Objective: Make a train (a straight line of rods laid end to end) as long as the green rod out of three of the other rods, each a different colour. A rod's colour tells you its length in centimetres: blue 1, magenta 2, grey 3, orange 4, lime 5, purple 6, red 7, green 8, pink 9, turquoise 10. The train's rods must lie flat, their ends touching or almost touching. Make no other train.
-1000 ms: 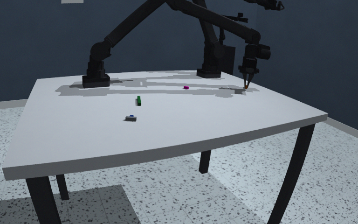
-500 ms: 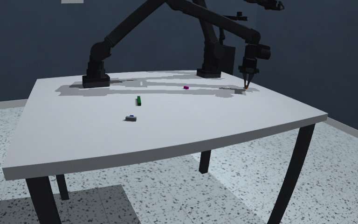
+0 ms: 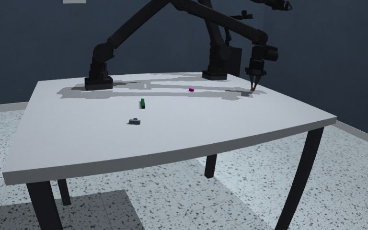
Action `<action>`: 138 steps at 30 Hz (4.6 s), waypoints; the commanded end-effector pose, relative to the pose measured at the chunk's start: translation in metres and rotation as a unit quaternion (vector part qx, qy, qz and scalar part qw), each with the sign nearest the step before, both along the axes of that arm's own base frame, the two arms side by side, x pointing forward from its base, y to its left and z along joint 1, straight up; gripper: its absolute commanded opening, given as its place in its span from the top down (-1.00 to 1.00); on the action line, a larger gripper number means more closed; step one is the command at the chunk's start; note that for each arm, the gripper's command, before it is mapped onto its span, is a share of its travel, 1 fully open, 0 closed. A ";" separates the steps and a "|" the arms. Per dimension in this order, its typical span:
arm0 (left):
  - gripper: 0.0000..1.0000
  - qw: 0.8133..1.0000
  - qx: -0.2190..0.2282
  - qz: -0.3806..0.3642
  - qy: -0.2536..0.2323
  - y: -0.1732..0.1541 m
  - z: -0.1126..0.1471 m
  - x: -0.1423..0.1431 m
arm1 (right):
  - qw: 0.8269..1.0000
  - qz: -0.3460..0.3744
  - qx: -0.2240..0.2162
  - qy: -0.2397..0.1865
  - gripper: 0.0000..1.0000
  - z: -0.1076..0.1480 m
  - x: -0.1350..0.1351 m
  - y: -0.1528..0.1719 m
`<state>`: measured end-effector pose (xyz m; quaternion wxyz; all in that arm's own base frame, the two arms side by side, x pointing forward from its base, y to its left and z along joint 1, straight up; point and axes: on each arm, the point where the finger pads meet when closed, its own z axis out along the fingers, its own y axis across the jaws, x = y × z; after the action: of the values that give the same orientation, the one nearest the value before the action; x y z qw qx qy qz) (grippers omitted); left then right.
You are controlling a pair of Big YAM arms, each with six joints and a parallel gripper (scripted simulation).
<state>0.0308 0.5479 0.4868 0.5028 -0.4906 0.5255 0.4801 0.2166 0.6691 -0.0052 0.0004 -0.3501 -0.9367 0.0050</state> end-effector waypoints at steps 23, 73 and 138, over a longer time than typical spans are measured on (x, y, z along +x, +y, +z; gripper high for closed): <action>-1.00 1.000 0.016 0.005 -0.006 -0.004 0.014 -0.005 | 0.999 0.003 0.049 -0.017 0.91 0.050 0.003 0.025; -1.00 1.000 0.016 0.005 -0.006 -0.004 0.014 -0.005 | 0.999 0.008 0.048 -0.017 0.91 0.052 0.001 0.027; -1.00 1.000 0.016 0.005 -0.006 -0.004 0.014 -0.005 | 1.000 0.011 0.012 -0.005 0.91 -0.004 -0.005 0.014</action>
<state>0.0308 0.5479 0.4868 0.5028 -0.4906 0.5255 0.4801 0.2172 0.6726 -0.0029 0.0006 -0.3495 -0.9369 0.0007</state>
